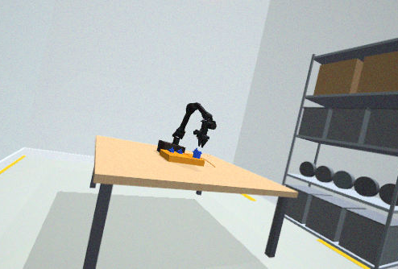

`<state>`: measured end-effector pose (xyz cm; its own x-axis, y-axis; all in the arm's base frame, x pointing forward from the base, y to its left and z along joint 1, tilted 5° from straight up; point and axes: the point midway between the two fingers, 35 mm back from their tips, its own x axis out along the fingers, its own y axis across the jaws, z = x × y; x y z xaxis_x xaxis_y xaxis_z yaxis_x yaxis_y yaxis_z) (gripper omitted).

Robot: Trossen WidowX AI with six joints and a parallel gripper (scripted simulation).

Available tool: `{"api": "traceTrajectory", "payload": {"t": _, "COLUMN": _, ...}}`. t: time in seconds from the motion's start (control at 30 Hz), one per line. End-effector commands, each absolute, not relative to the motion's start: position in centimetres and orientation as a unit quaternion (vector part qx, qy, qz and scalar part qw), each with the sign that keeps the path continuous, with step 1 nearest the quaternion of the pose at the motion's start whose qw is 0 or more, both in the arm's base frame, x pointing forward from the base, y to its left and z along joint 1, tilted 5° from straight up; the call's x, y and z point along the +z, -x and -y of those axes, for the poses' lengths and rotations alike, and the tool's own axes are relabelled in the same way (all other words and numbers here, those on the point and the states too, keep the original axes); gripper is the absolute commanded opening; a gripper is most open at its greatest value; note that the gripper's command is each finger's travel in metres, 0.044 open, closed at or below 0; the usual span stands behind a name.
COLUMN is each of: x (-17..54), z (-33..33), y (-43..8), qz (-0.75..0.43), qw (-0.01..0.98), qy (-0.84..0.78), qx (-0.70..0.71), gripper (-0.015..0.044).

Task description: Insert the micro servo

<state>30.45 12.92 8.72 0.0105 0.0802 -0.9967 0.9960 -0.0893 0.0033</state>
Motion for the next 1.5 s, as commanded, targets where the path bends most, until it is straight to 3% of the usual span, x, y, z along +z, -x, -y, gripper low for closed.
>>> {"api": "traceTrajectory", "payload": {"t": 0.0, "x": 8.5, "z": -13.1, "y": -30.4, "qz": -0.502, "qw": 0.454, "qy": -0.537, "qx": -0.503, "gripper": 0.0440}}
{"api": "traceTrajectory", "payload": {"t": 0.87, "x": 4.1, "z": -13.5, "y": -30.3, "qz": -0.502, "qw": 0.454, "qy": -0.537, "qx": -0.503, "gripper": 0.0440}}
{"api": "traceTrajectory", "payload": {"t": 1.27, "x": 4.1, "z": -13.5, "y": -30.3, "qz": -0.502, "qw": 0.454, "qy": -0.537, "qx": -0.503, "gripper": 0.0125}}
{"api": "traceTrajectory", "payload": {"t": 1.47, "x": 4.2, "z": -13.5, "y": -30.3, "qz": -0.502, "qw": 0.454, "qy": -0.537, "qx": -0.503, "gripper": 0.0065}}
